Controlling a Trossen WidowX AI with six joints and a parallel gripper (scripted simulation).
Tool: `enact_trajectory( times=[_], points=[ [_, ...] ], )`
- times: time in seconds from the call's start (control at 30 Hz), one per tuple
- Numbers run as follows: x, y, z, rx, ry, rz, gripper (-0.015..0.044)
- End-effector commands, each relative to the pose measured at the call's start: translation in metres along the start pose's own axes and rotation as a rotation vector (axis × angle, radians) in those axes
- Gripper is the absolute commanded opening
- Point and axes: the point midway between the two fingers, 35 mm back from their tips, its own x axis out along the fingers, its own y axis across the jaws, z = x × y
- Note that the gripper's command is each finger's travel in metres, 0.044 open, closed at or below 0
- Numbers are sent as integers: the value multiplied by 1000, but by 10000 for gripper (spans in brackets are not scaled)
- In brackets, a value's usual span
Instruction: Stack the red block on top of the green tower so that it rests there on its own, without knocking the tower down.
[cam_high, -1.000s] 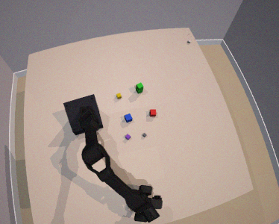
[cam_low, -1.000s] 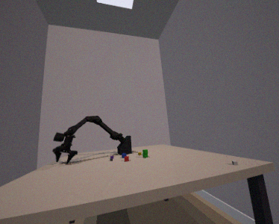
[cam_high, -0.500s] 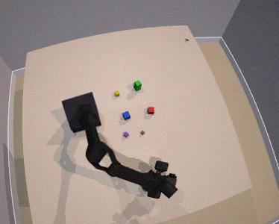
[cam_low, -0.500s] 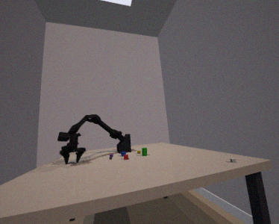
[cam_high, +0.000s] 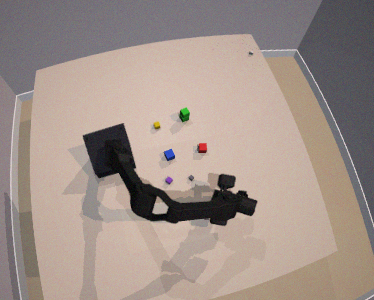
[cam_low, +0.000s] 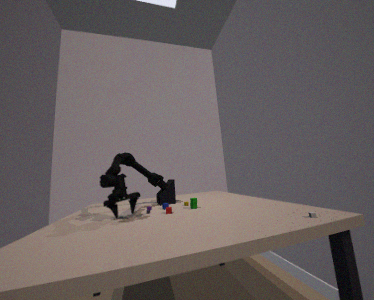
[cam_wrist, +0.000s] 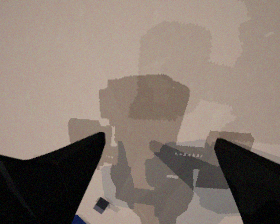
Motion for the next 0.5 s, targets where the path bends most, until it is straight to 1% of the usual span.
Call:
enact_trajectory(
  times=[0.0, 0.47],
  points=[
    [2, 38, -10, -22, 46, 0, 440],
    [-13, 158, -59, -133, 122, -72, 440]
  ],
)
